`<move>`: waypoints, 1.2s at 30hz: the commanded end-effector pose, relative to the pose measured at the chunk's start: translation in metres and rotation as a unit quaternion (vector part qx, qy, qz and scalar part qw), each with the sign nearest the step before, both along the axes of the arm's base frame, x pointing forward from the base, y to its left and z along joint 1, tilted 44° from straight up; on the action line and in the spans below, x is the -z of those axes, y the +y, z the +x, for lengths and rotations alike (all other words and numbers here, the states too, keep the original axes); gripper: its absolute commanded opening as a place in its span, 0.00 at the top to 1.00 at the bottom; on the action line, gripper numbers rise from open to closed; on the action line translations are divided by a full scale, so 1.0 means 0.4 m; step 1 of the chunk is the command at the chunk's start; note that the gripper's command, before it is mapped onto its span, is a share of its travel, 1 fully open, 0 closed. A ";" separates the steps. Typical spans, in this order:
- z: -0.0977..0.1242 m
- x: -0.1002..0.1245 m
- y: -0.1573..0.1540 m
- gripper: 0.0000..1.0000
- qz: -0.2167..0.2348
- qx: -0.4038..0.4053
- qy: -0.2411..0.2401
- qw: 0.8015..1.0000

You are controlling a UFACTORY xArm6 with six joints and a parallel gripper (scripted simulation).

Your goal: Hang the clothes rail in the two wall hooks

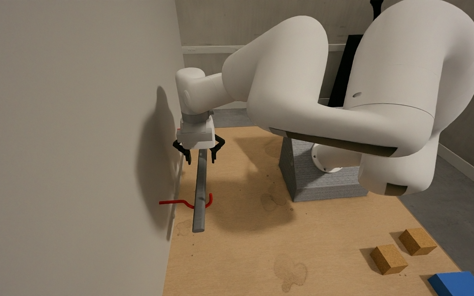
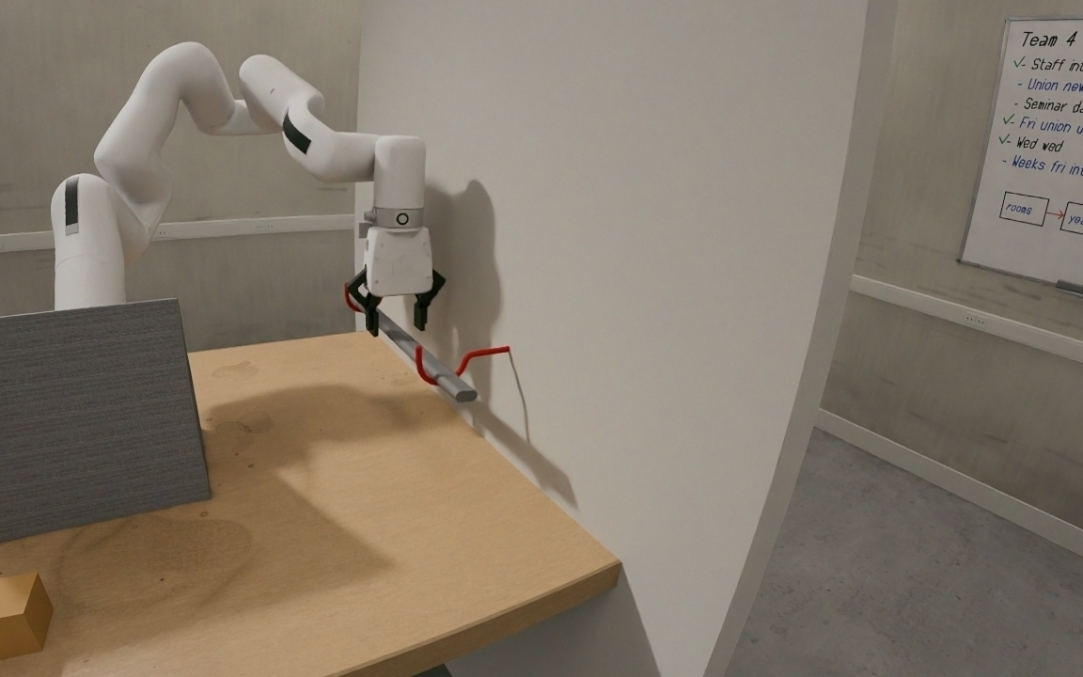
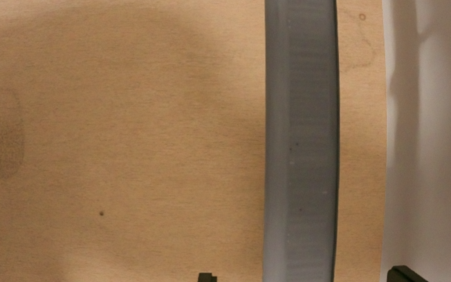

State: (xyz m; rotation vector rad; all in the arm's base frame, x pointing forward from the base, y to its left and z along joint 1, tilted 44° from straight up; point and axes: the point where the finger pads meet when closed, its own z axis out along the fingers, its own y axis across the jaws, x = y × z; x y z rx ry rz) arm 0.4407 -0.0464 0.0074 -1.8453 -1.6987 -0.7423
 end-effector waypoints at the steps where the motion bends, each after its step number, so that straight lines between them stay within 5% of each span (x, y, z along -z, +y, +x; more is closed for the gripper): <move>1: 0.003 -0.002 -0.003 0.18 -0.001 0.001 -0.002 1.000; 36: 0.001 -0.020 -0.020 0.18 -0.001 0.001 -0.001 1.000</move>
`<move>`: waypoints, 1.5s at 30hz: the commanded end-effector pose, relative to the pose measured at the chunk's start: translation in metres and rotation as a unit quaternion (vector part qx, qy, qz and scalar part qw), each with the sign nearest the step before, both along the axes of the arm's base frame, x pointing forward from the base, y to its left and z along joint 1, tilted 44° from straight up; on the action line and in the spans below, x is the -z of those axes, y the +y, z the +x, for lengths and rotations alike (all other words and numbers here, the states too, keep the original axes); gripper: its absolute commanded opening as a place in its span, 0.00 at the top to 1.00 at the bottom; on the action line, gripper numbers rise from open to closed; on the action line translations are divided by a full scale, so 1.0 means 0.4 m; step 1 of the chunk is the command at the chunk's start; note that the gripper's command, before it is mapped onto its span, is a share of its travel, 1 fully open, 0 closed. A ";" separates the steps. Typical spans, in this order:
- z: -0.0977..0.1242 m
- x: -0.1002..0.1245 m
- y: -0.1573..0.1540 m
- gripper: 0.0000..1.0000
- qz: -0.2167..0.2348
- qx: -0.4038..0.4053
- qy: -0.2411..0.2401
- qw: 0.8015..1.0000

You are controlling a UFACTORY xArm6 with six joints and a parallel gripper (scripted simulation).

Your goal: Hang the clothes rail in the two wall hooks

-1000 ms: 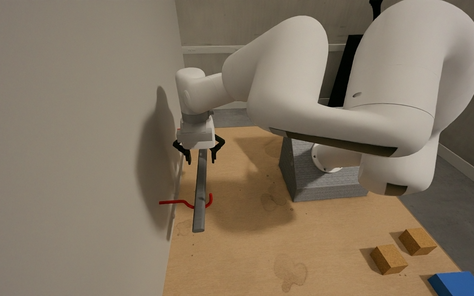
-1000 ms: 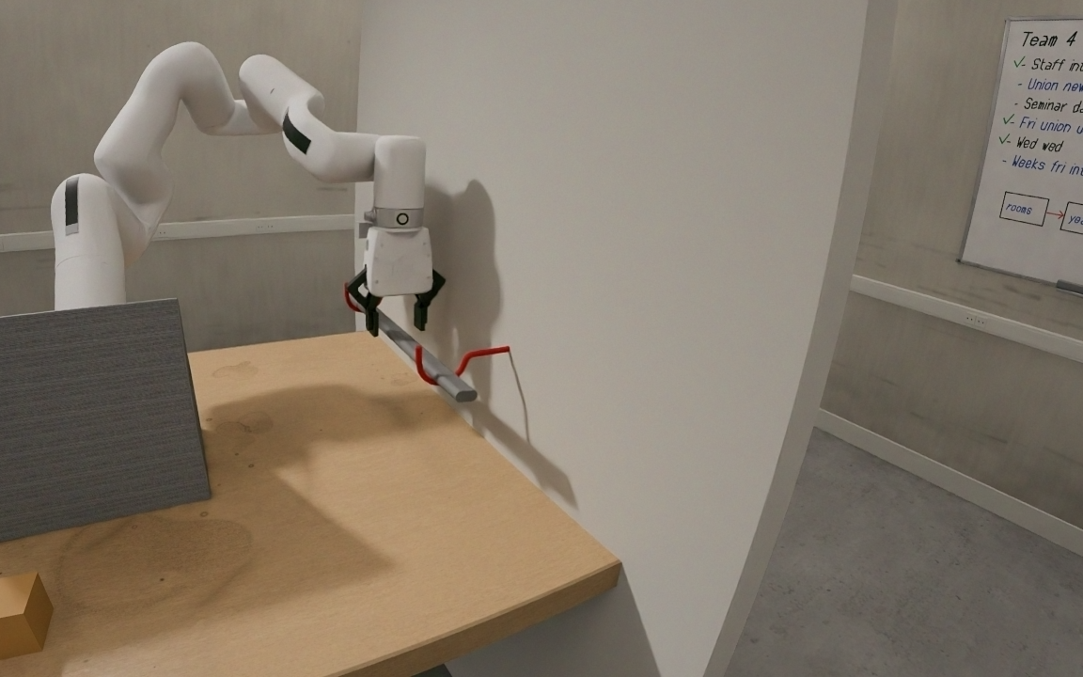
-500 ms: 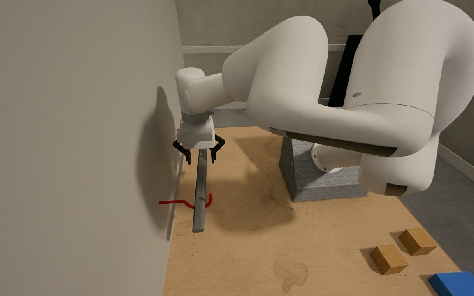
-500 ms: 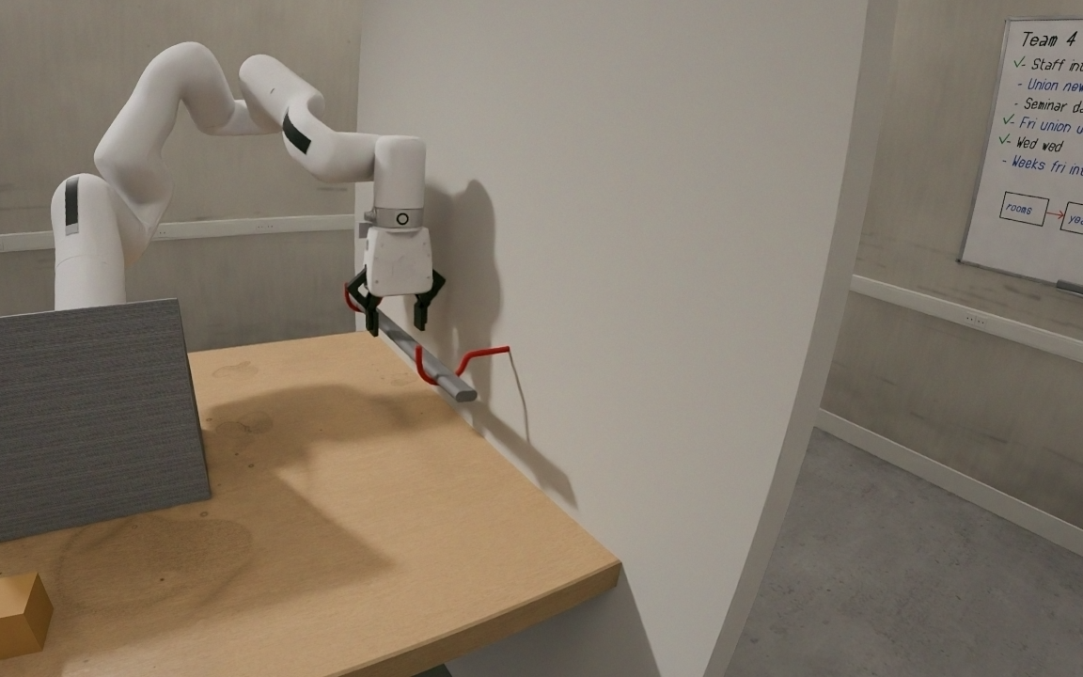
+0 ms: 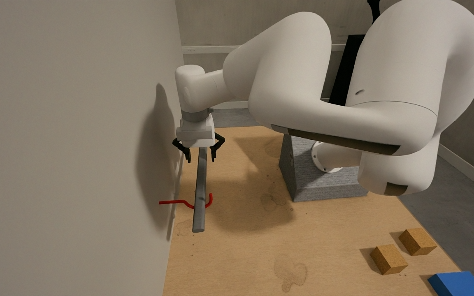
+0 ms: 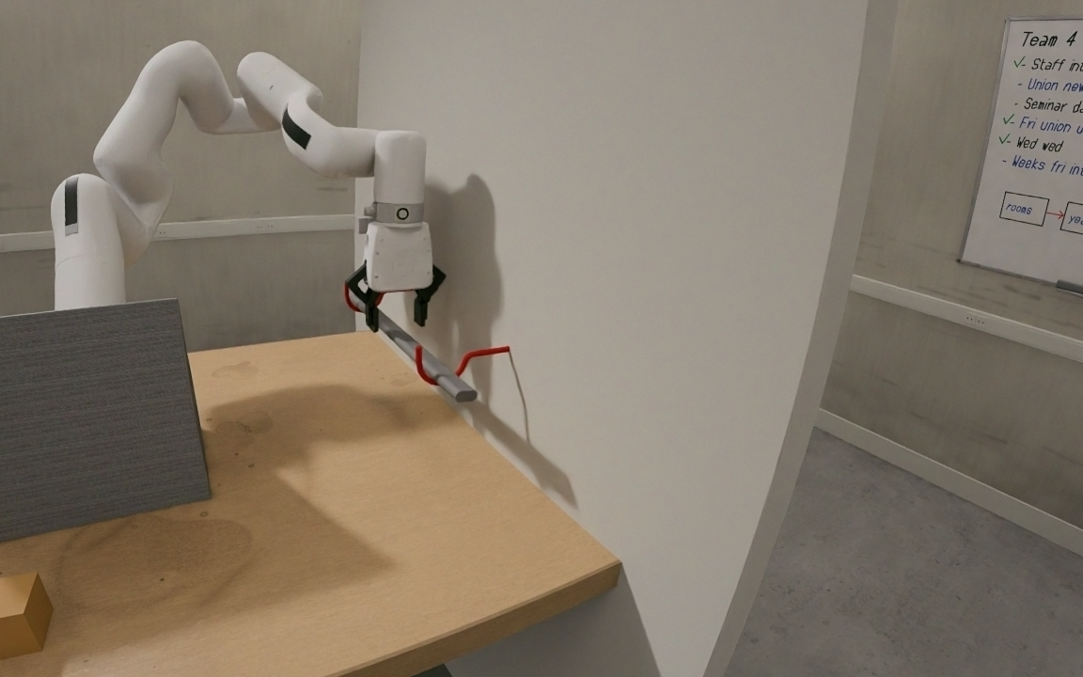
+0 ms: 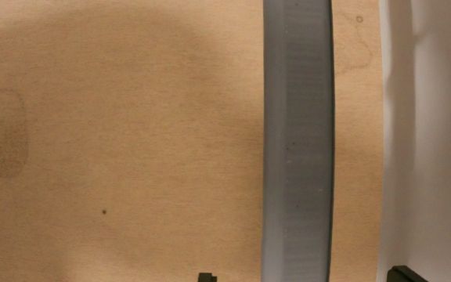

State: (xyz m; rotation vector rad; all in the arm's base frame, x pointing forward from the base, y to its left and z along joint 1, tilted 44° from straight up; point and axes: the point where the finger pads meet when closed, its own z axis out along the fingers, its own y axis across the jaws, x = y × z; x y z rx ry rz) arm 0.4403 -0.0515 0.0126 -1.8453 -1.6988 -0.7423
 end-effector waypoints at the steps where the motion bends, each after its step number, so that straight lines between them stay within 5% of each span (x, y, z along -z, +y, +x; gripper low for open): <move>1: 0.002 -0.008 -0.009 0.18 -0.001 0.001 -0.001 1.000; 45: -0.001 -0.052 -0.051 0.18 -0.001 0.001 -0.001 1.000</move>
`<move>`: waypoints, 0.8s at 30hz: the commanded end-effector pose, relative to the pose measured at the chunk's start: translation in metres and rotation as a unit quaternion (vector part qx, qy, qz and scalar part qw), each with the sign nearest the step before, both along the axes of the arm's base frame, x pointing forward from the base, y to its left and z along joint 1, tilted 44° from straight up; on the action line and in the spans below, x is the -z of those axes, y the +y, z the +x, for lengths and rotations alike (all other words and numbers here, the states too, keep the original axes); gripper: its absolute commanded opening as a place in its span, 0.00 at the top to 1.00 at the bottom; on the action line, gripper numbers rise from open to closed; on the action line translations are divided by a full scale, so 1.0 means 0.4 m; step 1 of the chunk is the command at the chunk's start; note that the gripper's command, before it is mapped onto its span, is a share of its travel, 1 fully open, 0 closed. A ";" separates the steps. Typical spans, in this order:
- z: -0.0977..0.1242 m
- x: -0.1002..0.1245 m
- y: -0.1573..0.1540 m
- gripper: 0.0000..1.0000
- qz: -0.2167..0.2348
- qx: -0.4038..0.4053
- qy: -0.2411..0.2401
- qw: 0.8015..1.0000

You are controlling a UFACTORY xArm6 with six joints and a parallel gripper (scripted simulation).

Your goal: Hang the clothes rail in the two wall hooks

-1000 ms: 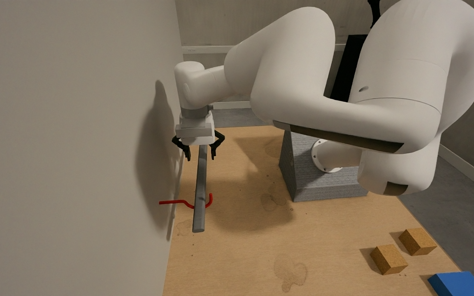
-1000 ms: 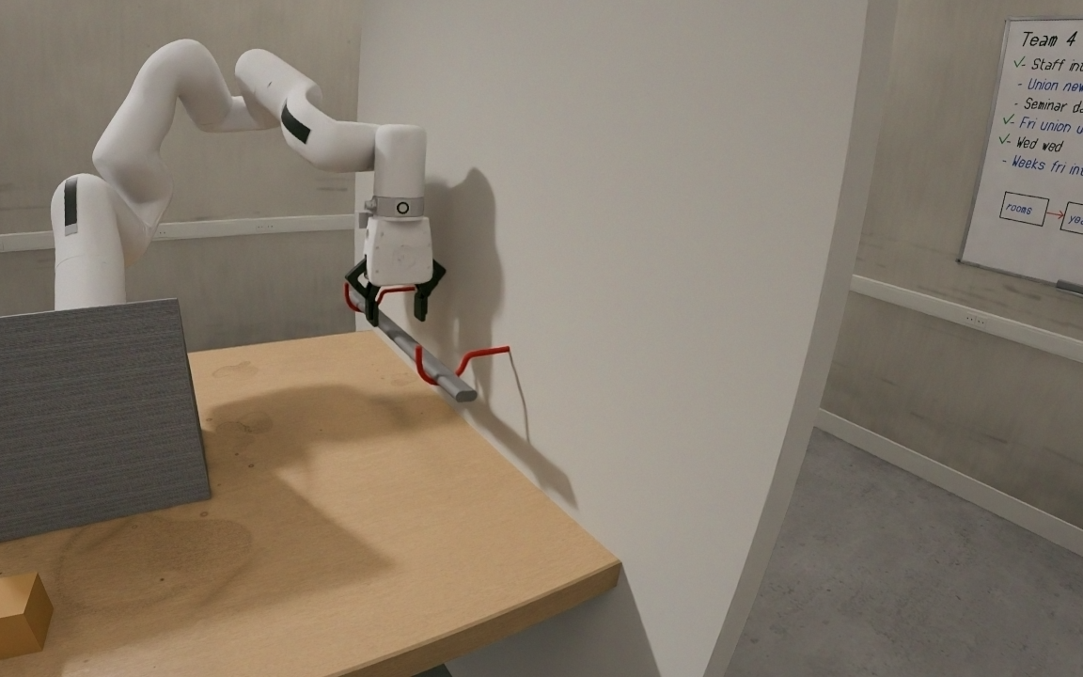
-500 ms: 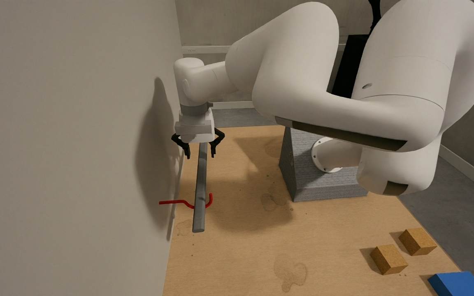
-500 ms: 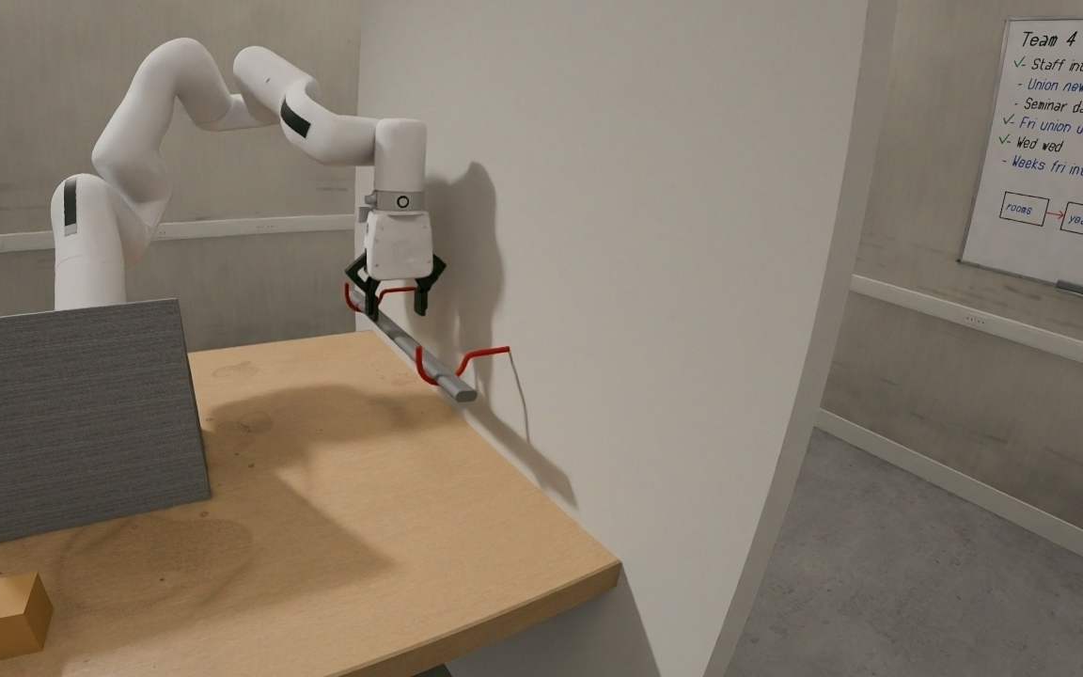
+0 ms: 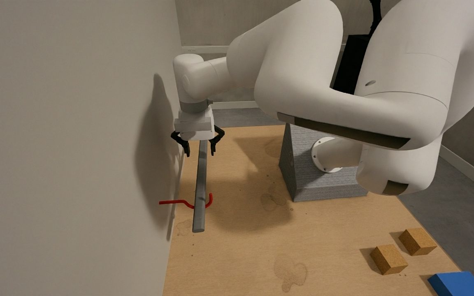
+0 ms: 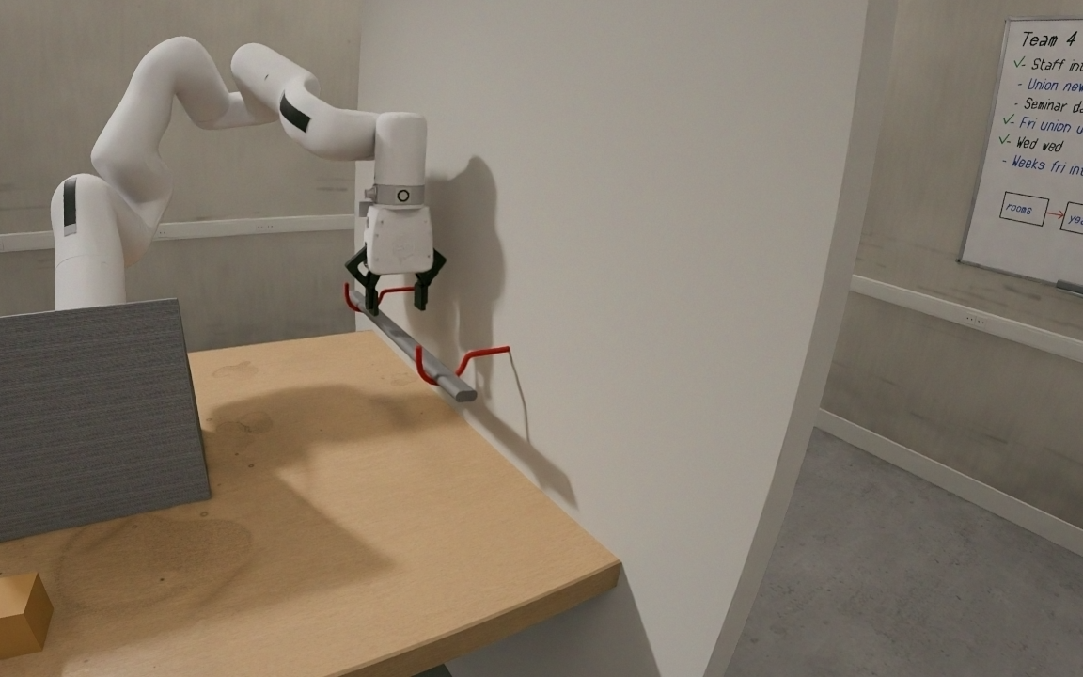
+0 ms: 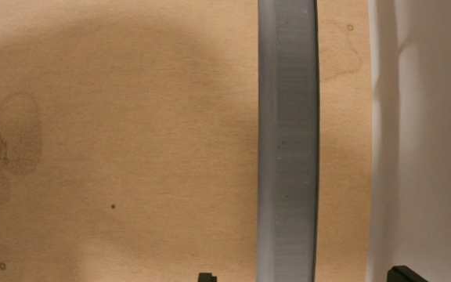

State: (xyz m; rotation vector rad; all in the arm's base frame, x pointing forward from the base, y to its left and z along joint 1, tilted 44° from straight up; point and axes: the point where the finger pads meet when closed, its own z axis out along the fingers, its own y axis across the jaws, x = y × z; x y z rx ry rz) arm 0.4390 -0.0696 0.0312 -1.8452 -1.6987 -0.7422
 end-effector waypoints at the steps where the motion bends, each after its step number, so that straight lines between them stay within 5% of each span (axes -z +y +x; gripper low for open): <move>1: 0.002 -0.005 -0.006 0.18 -0.001 0.001 -0.002 1.000; 24: -0.001 -0.053 -0.053 0.18 -0.001 0.001 -0.002 1.000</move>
